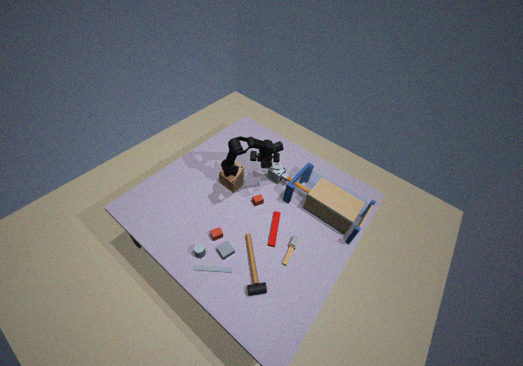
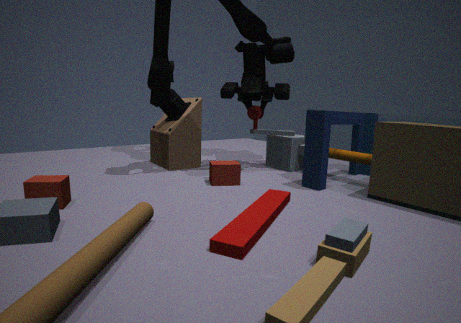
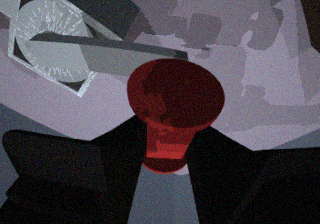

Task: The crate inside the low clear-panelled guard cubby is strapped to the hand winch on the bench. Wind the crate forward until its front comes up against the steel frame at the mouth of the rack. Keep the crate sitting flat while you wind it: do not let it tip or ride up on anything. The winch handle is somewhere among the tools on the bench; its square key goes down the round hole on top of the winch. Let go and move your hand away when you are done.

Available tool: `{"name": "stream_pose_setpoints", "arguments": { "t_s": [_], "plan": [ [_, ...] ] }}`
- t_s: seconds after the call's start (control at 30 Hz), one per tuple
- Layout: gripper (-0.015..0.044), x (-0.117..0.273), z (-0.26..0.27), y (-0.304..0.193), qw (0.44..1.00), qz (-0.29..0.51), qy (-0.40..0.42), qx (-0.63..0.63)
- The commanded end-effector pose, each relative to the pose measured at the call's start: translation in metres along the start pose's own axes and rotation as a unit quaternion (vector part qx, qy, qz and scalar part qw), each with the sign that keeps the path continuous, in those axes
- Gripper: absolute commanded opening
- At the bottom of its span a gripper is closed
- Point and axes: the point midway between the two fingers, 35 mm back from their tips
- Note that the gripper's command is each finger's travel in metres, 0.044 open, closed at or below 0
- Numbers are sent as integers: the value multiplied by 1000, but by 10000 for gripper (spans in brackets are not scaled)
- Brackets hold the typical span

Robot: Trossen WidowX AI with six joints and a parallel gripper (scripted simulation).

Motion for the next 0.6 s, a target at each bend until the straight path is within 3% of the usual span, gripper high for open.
{"name": "stream_pose_setpoints", "arguments": {
  "t_s": [0.0,0.57],
  "plan": [
    [0,1,-1,9,1000,-6,0,-2],
    [0,11,1,30,1000,-7,-1,-2]
  ]
}}
Point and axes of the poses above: the point midway between the two fingers, 35 mm back from their tips, its own x axis back along the fingers, its own z axis across the jaws, y = z × x, and after that the axes turned 2 degrees about x, right-handed
